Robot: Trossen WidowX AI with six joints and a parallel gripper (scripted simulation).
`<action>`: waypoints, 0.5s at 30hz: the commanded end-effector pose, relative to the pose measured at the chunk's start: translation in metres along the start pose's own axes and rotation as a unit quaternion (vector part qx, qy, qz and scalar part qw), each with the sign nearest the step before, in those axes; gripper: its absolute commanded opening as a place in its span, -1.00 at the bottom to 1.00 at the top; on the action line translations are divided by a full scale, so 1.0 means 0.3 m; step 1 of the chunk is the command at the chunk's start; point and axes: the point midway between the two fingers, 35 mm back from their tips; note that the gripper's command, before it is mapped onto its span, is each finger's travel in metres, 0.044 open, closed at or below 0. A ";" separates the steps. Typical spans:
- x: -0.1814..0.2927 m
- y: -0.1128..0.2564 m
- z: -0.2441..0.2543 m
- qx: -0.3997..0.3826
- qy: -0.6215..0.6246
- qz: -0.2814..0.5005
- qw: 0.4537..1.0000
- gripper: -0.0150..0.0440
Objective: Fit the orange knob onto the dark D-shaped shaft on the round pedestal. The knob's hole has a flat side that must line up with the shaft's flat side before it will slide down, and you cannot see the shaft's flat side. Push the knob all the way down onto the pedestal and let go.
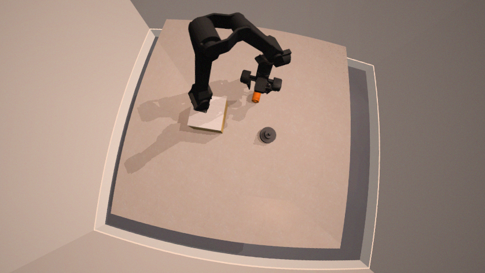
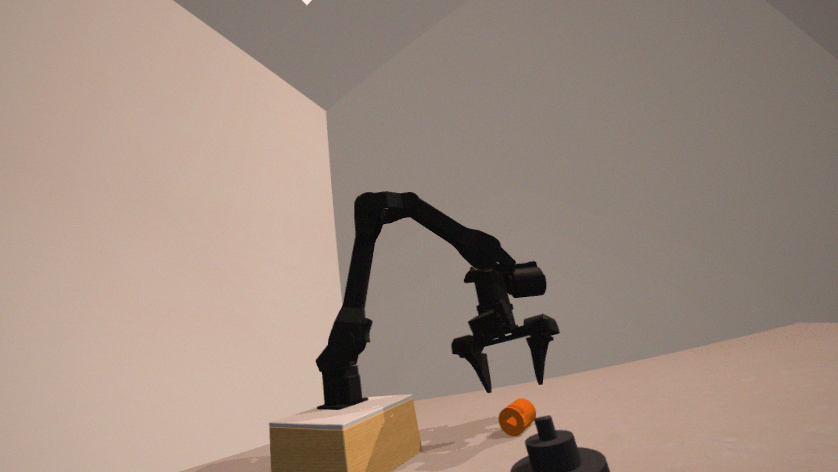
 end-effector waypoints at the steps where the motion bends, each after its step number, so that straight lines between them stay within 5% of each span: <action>1: 0.001 -0.030 -0.004 0.002 -0.001 -0.005 1.000 1.00; 15: 0.015 -0.105 -0.006 0.002 -0.001 -0.005 1.000 1.00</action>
Point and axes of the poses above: the point midway between the two fingers, 35 mm back from their tips, its own y axis back along the fingers, its own z axis across the jaws, x = y × z, and after that the axes turned 7 degrees about -y, right-handed
